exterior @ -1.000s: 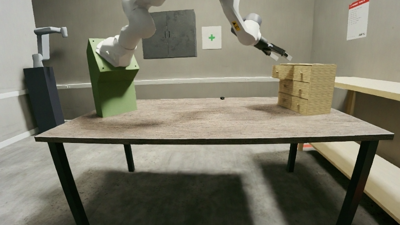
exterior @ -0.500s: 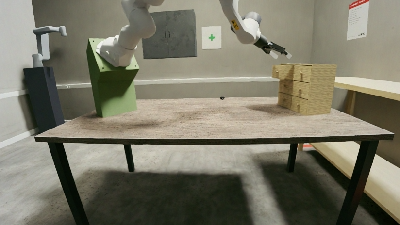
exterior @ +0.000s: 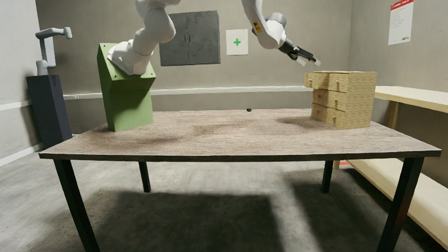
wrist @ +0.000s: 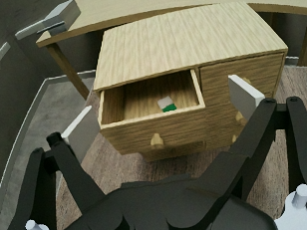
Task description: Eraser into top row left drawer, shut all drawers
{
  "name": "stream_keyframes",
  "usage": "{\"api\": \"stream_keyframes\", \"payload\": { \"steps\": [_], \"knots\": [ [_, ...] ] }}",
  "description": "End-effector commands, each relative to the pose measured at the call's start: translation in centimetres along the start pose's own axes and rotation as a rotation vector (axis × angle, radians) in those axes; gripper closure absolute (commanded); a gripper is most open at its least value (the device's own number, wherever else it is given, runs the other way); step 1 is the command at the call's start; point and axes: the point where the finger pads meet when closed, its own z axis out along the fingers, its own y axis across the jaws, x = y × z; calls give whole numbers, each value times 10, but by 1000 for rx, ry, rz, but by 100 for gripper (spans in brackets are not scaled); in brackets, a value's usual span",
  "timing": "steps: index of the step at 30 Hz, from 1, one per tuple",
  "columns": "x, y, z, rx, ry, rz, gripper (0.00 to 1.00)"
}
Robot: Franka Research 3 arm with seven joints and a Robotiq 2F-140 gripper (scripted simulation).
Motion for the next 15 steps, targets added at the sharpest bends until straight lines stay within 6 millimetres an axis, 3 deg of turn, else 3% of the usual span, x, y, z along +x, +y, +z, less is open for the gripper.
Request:
{"api": "stream_keyframes", "payload": {
  "steps": [1,5,7,15],
  "knots": [
    [-3,5,-14,-18,15,-18,0],
    [-14,4,-35,-18,15,-18,0],
    [-14,4,-35,-18,15,-18,0],
    [-37,4,-79,-18,15,-18,0]
  ]
}}
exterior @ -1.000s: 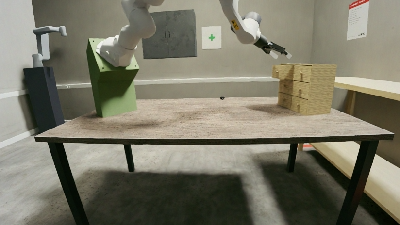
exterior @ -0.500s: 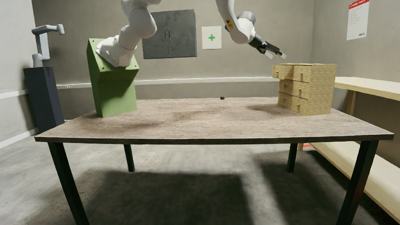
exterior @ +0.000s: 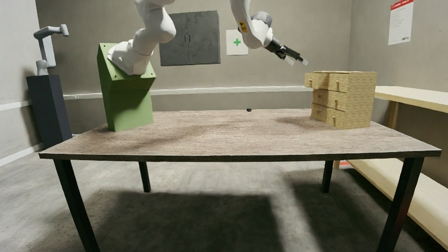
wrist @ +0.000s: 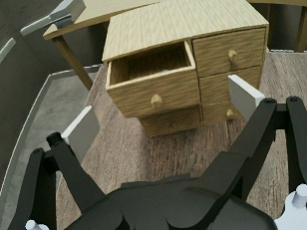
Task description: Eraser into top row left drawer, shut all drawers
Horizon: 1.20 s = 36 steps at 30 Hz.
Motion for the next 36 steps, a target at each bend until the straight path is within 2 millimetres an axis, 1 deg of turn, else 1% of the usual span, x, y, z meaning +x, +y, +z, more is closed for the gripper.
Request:
{"api": "stream_keyframes", "payload": {
  "steps": [1,7,9,15,28,36],
  "knots": [
    [-4,8,-17,-30,19,-27,0],
    [-17,7,-41,-30,19,-27,0],
    [-17,7,-41,-30,19,-27,0],
    [-23,7,-54,-30,19,-27,0],
    [-24,7,-56,-31,14,-27,0],
    [-22,7,-57,-32,-52,-27,0]
  ]
}}
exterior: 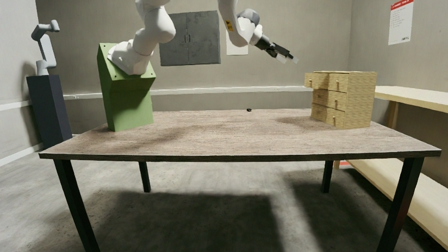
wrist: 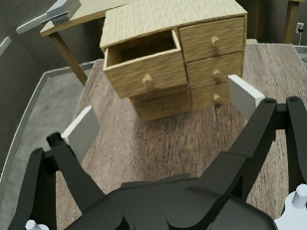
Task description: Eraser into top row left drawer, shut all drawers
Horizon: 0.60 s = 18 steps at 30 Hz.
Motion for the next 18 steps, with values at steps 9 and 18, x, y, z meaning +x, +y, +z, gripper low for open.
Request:
{"api": "stream_keyframes", "payload": {
  "steps": [9,18],
  "knots": [
    [4,0,-4,-2,-173,-28,0],
    [13,0,-9,-6,-450,-28,0]
  ]
}}
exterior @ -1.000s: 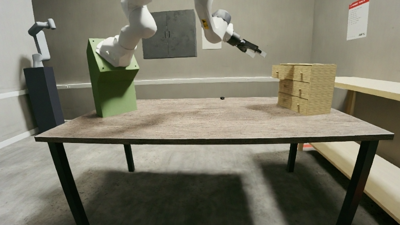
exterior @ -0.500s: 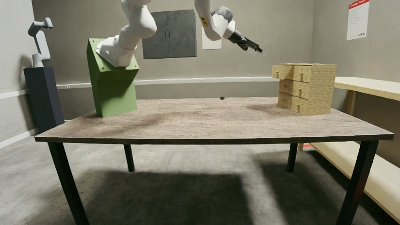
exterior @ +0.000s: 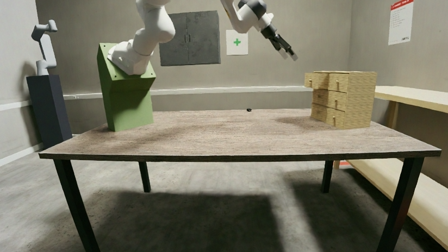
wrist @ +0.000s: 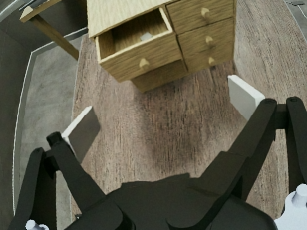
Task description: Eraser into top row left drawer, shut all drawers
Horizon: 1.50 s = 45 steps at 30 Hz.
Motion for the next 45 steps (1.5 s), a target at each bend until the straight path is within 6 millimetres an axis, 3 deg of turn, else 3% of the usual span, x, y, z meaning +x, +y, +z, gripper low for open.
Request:
{"api": "stream_keyframes", "payload": {
  "steps": [1,21,45],
  "knots": [
    [-4,2,-2,-26,-221,-156,0],
    [8,0,-15,-62,-676,-144,0],
    [9,0,-17,-66,-744,-148,0]
  ]
}}
